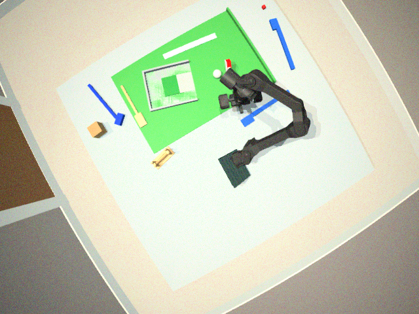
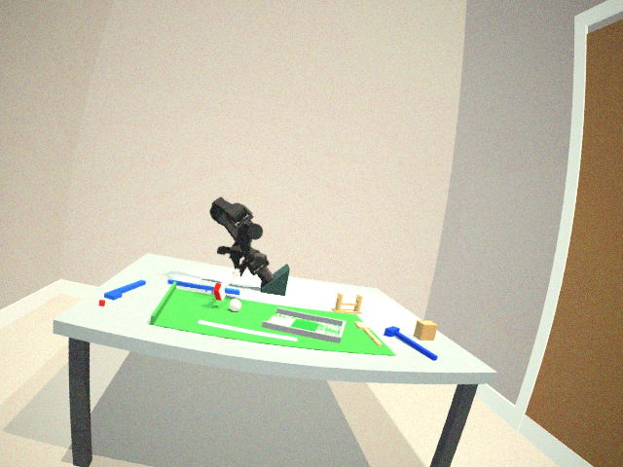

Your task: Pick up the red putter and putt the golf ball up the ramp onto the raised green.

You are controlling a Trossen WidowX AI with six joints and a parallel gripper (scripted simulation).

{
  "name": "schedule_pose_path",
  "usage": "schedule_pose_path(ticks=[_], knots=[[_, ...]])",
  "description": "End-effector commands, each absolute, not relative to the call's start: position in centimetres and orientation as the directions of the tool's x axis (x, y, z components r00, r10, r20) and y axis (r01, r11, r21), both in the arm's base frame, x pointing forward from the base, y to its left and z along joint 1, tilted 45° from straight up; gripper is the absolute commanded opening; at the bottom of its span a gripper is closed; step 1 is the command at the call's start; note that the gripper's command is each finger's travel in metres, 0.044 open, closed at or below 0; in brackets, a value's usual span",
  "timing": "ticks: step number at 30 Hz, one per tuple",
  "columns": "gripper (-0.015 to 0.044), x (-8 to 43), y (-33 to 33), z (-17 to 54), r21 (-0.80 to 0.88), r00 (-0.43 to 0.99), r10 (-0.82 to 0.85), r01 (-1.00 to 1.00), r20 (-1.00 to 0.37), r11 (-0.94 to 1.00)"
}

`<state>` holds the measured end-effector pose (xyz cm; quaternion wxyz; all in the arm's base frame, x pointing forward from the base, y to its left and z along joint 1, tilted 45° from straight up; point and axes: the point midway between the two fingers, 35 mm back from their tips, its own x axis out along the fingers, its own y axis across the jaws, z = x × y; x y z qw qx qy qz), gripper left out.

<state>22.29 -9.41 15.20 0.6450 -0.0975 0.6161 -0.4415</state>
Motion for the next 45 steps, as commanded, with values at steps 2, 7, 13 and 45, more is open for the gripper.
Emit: schedule_pose_path(ticks=[2, 7, 13, 45], knots=[[0.0000, 22.0, -10.0, 14.6, -0.676, -0.151, -0.694, 0.444, -0.704, 0.588], [0.0000, 21.9, -10.6, 14.0, -0.676, -0.151, -0.695, 0.444, -0.703, 0.588], [0.0000, 22.0, -10.7, 13.8, -0.673, -0.154, -0.690, 0.446, -0.707, 0.590], [0.0000, 24.6, -8.5, 10.7, -0.667, -0.149, -0.685, 0.446, -0.713, 0.596]])
